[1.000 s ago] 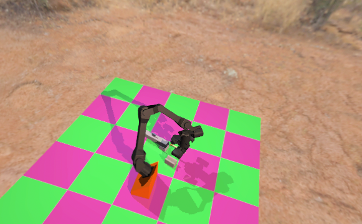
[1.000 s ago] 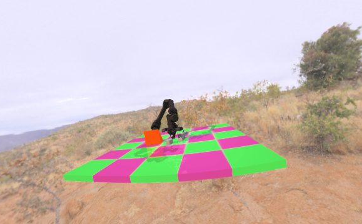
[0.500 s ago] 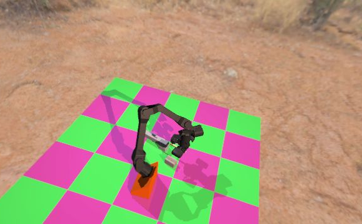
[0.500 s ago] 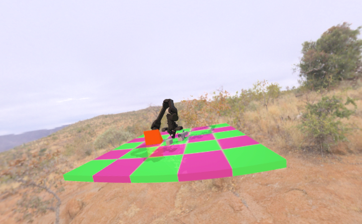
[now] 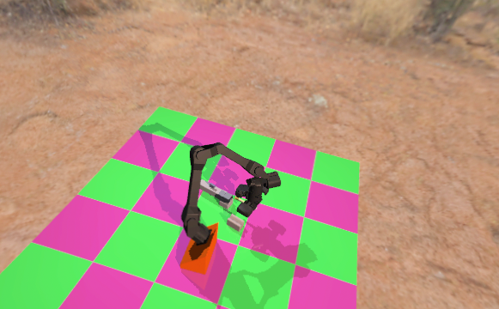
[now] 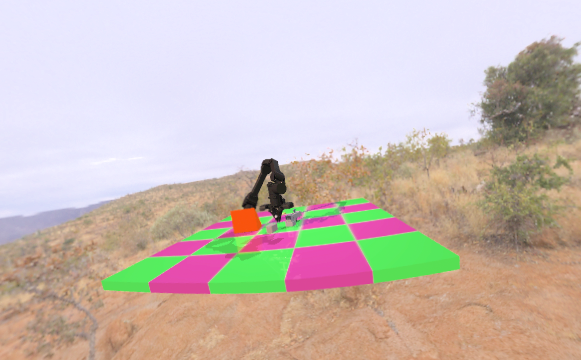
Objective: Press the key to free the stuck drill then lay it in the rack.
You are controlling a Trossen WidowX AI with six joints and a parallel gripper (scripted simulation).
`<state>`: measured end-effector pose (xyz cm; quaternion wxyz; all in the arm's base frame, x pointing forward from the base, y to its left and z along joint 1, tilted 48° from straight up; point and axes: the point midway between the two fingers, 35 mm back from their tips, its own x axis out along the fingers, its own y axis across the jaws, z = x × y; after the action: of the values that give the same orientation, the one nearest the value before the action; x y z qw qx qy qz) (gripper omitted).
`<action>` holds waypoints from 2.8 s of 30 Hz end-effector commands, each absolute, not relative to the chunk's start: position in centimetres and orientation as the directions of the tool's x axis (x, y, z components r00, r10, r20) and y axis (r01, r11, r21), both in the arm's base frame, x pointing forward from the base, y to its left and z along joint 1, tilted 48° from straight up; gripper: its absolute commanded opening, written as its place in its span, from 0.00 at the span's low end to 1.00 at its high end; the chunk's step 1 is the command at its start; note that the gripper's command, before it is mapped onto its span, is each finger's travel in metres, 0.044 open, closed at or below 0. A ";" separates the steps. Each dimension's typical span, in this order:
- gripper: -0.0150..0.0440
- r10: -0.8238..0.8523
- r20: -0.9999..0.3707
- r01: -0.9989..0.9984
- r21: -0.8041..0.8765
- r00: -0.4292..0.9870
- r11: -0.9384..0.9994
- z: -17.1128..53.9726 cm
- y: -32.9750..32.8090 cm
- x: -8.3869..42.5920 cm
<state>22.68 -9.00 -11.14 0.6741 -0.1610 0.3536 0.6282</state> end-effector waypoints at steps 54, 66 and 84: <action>0.25 0.728 -0.684 -0.962 0.225 -0.043 0.155 -12.0 -7.7 15.4; 0.25 0.729 -0.683 -0.962 0.225 -0.043 0.155 -12.7 -6.8 15.4; 0.25 0.729 -0.683 -0.962 0.225 -0.042 0.155 -13.5 -5.9 15.4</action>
<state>15.53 -6.42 -13.21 0.6711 -0.1719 0.3550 0.6278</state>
